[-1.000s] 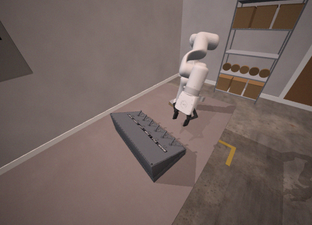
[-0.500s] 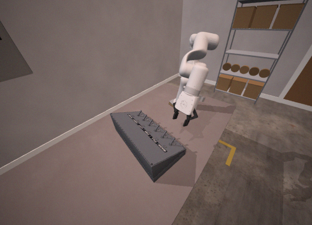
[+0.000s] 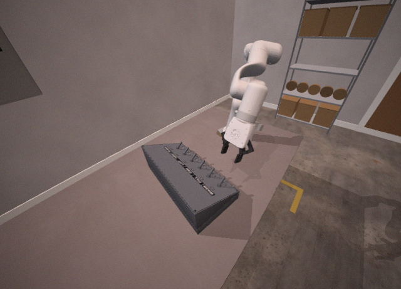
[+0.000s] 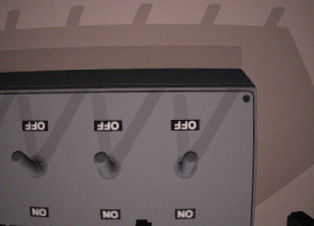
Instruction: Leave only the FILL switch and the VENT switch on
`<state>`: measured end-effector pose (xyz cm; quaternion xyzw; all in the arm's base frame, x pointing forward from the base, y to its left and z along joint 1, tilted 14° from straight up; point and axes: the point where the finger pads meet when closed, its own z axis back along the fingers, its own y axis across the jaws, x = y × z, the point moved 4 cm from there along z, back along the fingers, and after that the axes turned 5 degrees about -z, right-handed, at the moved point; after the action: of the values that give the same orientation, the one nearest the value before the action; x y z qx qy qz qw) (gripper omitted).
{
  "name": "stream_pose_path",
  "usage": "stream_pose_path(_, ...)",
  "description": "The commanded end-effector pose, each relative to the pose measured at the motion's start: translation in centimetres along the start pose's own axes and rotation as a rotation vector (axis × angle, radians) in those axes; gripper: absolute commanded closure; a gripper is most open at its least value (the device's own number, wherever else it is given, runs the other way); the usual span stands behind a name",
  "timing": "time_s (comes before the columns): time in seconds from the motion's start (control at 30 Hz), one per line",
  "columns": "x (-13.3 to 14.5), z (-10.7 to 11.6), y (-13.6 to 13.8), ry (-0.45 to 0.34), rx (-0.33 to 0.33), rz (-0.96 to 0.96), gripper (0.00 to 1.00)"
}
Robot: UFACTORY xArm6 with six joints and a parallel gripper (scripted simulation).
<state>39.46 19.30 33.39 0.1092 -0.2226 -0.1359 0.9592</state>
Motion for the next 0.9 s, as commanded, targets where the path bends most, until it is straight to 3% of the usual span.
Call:
stream_pose_path(0.0,5.0,0.5,2.0,-0.004,0.001,-0.003,0.23)
stream_pose_path(0.03,5.0,0.5,2.0,-0.004,0.001,-0.003,0.23)
stream_pose_path(0.07,7.0,0.5,2.7,-0.004,0.001,-0.003,0.23)
stream_pose_path(0.17,7.0,0.5,2.7,-0.004,0.001,-0.003,0.23)
stream_pose_path(0.23,10.5,0.3,3.7,-0.003,0.003,-0.002,0.23)
stream_pose_path(0.4,12.7,0.1,4.2,-0.003,0.004,0.000,0.23)
stream_pose_path(0.43,12.8,0.1,4.3,-0.003,0.004,0.000,0.23)
stream_pose_path(0.47,12.8,0.1,4.3,-0.003,0.004,0.000,0.00)
stream_pose_path(0.87,12.8,-1.7,4.3,-0.003,0.004,0.000,0.00)
